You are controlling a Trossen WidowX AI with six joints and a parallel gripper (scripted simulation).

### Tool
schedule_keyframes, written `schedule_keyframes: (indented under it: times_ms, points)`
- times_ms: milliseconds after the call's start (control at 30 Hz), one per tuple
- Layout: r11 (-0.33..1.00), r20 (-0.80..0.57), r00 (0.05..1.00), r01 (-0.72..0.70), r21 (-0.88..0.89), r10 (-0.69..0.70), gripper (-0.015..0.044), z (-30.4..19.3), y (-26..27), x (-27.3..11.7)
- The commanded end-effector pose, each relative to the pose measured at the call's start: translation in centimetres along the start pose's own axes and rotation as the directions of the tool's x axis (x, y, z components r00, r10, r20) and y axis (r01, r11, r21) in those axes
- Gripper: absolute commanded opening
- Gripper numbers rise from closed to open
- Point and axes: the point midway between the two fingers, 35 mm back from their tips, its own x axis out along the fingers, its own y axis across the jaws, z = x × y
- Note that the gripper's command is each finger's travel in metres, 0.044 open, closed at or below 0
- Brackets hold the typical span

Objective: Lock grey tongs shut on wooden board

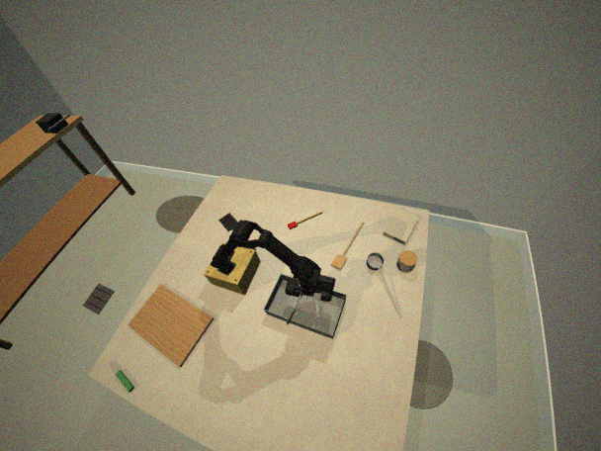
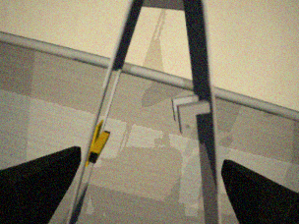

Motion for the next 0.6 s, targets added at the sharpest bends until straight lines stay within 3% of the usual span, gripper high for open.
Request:
schedule_keyframes:
  times_ms: [0, 567]
  points:
    - [1.000, 0.000, 1.000, 0.000, 0.000, 0.000, 0.0433, 0.00, 0.00, 0.00]
    - [1.000, 0.000, 1.000, 0.000, 0.000, 0.000, 0.0320, 0.00, 0.00, 0.00]
